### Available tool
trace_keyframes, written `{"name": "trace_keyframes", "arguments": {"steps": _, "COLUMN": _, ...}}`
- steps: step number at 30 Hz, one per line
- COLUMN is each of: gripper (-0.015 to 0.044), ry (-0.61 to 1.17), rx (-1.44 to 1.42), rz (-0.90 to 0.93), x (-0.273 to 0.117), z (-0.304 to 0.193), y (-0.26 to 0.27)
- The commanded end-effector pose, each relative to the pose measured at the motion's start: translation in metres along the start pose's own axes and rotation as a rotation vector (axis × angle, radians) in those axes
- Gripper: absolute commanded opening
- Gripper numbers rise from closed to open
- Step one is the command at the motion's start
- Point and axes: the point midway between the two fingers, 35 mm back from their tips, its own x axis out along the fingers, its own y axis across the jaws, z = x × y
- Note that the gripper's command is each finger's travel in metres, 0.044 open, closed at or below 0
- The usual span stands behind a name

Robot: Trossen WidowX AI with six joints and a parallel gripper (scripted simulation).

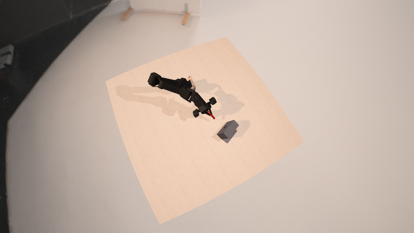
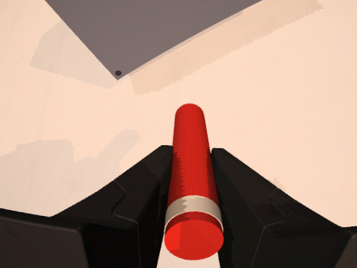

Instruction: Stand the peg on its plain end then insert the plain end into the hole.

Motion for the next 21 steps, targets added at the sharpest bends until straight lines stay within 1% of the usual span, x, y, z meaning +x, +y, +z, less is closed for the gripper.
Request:
{"name": "trace_keyframes", "arguments": {"steps": 1, "gripper": 0.0, "ry": -0.018, "rx": 0.015, "rz": 0.012, "x": 0.0009, "z": -0.0002, "y": 0.0021}}
{"name": "trace_keyframes", "arguments": {"steps": 21, "gripper": 0.0, "ry": -0.122, "rx": 0.074, "rz": 0.056, "x": 0.0018, "z": 0.005, "y": 0.0081}}
